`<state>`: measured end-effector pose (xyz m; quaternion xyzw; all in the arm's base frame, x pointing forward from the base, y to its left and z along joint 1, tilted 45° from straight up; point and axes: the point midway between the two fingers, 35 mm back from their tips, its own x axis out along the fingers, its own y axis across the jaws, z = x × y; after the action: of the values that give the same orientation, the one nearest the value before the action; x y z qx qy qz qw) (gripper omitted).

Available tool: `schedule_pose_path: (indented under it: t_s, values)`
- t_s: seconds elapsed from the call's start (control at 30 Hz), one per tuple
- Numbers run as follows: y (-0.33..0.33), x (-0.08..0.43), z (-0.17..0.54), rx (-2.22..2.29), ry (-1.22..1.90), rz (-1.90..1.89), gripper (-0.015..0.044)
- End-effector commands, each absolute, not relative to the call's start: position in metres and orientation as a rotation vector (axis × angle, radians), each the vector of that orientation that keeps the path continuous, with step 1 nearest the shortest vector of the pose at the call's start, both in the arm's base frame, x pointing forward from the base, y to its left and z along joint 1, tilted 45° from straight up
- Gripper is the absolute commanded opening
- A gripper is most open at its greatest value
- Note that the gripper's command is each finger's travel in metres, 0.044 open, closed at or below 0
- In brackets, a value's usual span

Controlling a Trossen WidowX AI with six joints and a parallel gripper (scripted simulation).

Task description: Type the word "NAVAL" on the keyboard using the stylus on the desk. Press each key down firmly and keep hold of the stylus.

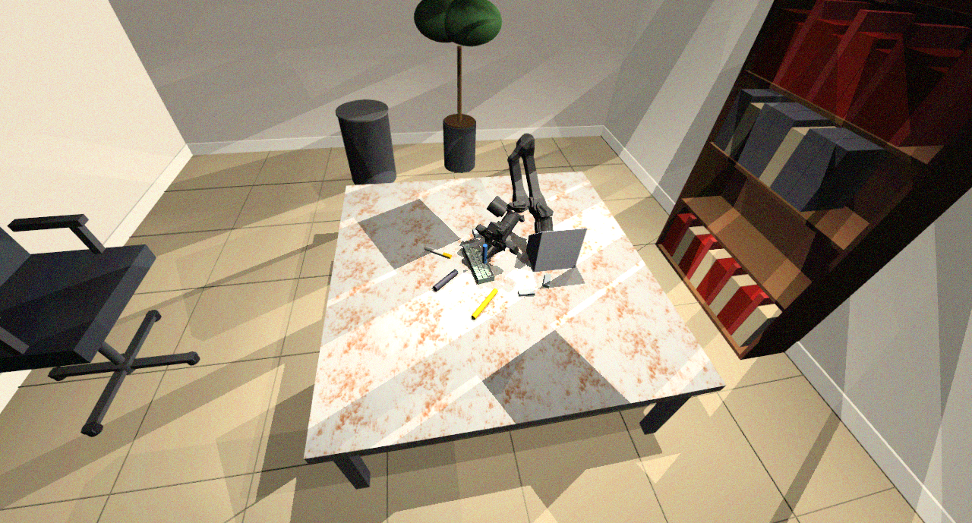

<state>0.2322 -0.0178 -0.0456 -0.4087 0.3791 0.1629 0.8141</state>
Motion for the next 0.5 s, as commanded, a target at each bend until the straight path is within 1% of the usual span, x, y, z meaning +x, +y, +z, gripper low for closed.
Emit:
schedule_pose_path:
  t_s: [0.0,0.47]
  values:
    - [-0.023,0.237,-0.038,-0.875,0.797,0.347,0.0000]
    - [-0.047,0.237,-0.014,-0.875,0.800,0.348,0.0000]
